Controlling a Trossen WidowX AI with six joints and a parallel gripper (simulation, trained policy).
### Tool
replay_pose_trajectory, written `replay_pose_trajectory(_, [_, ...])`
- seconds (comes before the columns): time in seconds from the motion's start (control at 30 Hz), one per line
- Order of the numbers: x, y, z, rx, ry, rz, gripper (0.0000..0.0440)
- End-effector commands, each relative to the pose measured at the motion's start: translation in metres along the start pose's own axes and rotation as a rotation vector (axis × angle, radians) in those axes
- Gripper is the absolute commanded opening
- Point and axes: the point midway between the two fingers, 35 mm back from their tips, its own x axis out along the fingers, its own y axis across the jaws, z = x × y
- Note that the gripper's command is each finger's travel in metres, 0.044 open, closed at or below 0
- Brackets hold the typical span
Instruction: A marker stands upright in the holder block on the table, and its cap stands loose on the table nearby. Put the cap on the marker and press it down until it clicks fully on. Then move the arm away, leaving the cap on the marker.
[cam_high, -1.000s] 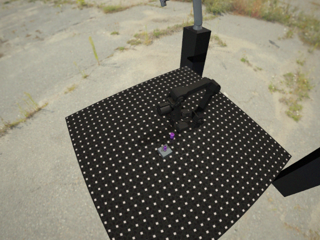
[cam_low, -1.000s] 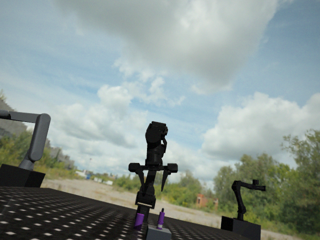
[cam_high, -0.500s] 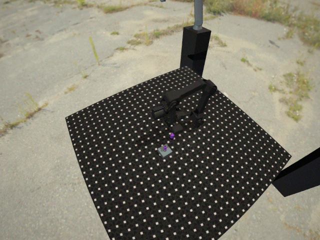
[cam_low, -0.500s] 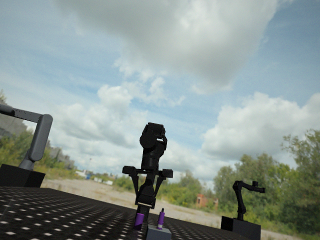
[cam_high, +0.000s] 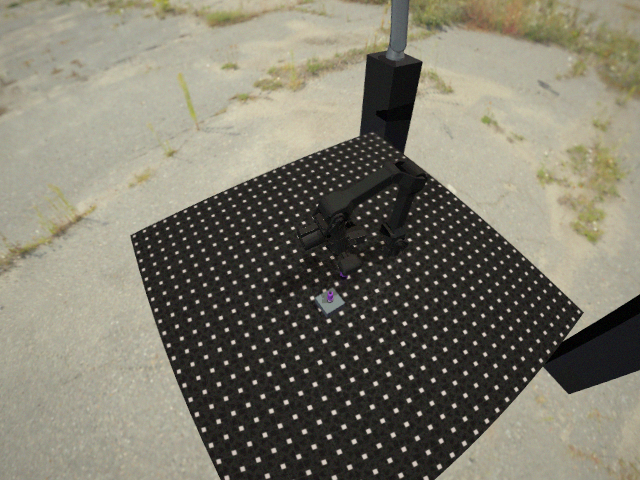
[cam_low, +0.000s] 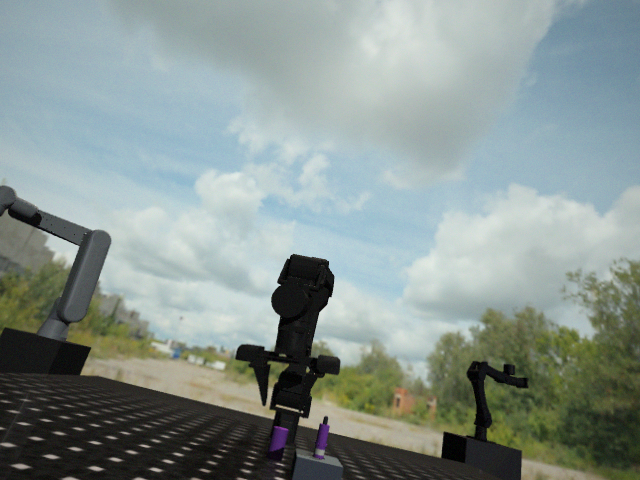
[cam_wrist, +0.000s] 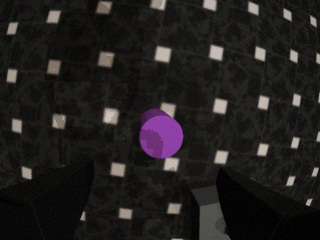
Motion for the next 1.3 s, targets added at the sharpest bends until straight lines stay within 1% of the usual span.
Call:
replay_pose_trajectory(0.0, [0.011,0.002,0.002,-0.005,-0.034,0.012,0.0308])
replay_pose_trajectory(0.3, [0.033,0.002,0.005,-0.02,-0.08,0.031,0.0297])
replay_pose_trajectory(0.57, [0.052,0.002,0.008,-0.036,-0.101,0.045,0.028])
replay_pose_trajectory(0.77, [0.061,0.001,0.008,-0.051,-0.099,0.06,0.0272])
replay_pose_trajectory(0.93, [0.065,0.001,0.008,-0.063,-0.089,0.073,0.0251])
replay_pose_trajectory(1.0, [0.065,0.001,0.008,-0.067,-0.082,0.078,0.0231])
replay_pose_trajectory(1.03, [0.065,0.001,0.007,-0.069,-0.077,0.081,0.021])
replay_pose_trajectory(1.2, [0.06,0.0,0.009,-0.079,-0.059,0.091,0.0079])
replay_pose_trajectory(1.23, [0.058,0.0,0.007,-0.08,-0.047,0.09,0.0065])
replay_pose_trajectory(1.27, [0.055,0.0,0.005,-0.081,-0.035,0.093,0.006])
